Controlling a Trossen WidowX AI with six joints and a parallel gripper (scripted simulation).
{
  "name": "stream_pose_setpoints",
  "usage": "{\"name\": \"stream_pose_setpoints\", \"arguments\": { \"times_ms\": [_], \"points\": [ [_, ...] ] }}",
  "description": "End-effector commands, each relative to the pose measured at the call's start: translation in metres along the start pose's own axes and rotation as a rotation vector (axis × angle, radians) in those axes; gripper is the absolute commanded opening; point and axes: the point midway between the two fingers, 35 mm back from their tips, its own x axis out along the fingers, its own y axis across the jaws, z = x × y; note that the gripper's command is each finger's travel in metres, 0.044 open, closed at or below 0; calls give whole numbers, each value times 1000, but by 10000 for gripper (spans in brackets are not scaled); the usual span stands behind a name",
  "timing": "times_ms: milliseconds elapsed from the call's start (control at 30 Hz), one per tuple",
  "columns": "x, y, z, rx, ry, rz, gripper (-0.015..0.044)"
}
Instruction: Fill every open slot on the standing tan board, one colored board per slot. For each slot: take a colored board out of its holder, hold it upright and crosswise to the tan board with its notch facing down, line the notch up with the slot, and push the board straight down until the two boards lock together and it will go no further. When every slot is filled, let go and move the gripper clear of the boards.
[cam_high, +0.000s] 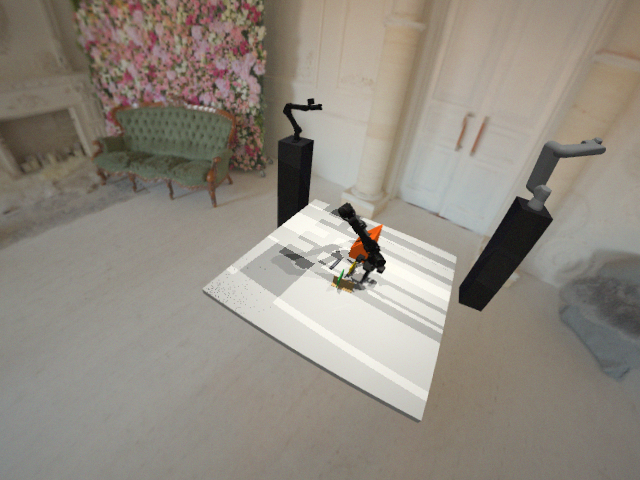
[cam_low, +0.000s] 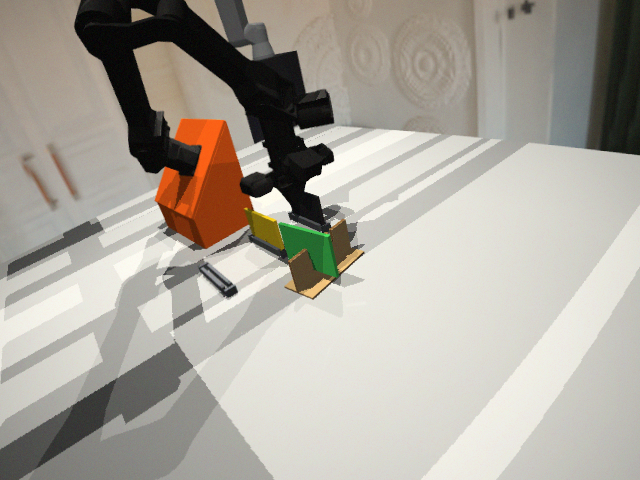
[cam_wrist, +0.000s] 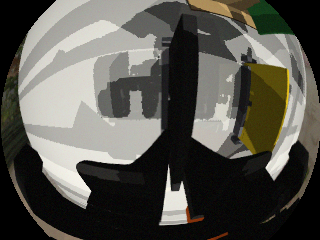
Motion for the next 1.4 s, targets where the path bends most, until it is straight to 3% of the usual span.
{"name": "stream_pose_setpoints", "arguments": {
  "times_ms": [0, 1367],
  "points": [
    [-6, 0, 1, 1, -3, 1, 0],
    [-99, 1, 1, 0, -2, 5, 0]
  ]
}}
